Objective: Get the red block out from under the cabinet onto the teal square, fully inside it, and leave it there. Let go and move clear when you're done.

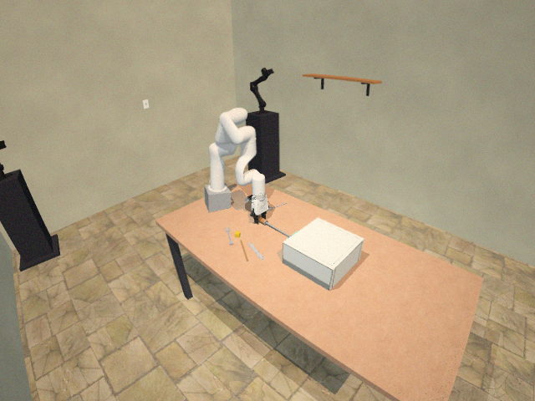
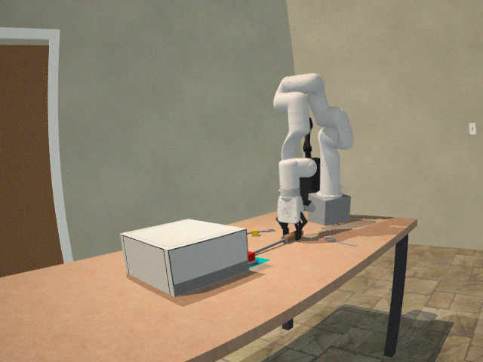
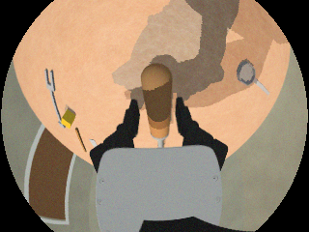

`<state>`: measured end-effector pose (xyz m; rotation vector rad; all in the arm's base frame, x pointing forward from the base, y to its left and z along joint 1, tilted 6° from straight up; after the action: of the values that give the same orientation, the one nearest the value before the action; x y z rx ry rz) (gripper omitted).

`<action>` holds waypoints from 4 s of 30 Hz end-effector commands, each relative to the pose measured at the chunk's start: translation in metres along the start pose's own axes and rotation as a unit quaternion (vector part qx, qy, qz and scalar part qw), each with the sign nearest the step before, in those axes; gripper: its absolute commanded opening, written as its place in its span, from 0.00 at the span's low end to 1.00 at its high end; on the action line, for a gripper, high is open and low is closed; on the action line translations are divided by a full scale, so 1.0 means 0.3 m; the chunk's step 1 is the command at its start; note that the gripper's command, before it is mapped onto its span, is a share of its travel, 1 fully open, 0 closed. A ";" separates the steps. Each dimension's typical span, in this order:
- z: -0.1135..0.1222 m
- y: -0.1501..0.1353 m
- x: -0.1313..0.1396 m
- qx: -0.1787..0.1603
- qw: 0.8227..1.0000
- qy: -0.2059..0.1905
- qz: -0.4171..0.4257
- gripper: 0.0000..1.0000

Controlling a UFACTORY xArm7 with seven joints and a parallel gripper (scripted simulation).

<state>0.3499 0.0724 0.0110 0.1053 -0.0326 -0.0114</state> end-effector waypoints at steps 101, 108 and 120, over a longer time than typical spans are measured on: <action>0.547 0.000 0.002 0.000 1.000 -0.001 0.000 0.58; 0.547 0.000 0.002 0.000 1.000 -0.001 0.000 0.58; 0.547 0.000 0.002 0.000 1.000 -0.001 0.000 0.58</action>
<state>0.3439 0.0552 0.1731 0.1052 -0.0319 -0.0113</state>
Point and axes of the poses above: the point where the finger pads meet when closed, its own z axis back along the fingers, its own y axis across the jaws, x = y × z, the point moved 9 cm from there along z, back along the fingers, and after that the axes turned 5 degrees about -z, right-handed, at the moved point
